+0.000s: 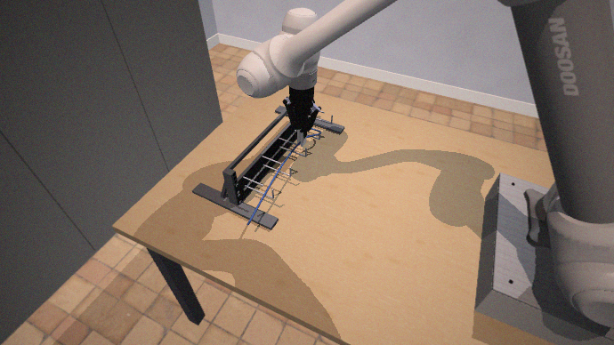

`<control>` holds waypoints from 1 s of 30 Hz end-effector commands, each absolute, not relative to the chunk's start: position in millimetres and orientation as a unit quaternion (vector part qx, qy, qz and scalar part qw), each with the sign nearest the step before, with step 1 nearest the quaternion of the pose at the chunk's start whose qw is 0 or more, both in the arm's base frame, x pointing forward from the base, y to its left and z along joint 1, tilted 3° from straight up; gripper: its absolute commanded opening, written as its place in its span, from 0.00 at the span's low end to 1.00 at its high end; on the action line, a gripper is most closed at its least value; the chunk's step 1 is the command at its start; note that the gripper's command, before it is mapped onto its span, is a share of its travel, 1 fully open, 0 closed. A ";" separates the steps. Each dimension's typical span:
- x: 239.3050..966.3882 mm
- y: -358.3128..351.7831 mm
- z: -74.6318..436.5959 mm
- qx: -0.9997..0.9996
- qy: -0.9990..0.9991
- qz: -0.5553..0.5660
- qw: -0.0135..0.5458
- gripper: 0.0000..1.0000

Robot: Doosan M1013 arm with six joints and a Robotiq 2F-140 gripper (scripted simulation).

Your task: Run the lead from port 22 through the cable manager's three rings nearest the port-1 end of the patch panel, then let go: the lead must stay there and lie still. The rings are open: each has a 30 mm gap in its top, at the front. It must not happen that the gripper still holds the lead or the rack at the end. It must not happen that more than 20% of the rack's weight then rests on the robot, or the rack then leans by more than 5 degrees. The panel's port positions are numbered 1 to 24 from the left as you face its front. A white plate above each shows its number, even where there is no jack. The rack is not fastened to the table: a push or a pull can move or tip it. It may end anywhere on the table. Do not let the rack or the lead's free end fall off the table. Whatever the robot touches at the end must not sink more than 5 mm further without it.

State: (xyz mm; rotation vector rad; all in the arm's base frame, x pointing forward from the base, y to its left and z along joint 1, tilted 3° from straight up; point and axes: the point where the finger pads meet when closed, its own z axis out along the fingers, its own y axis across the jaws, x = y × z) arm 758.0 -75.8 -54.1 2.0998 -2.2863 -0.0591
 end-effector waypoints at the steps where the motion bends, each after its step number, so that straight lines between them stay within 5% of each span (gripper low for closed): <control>1: 763.4 -76.6 -54.1 0.676 -0.736 -0.019 0.018 0.00; 30: 773.0 -77.4 -54.6 0.676 -0.736 -0.019 0.018 0.00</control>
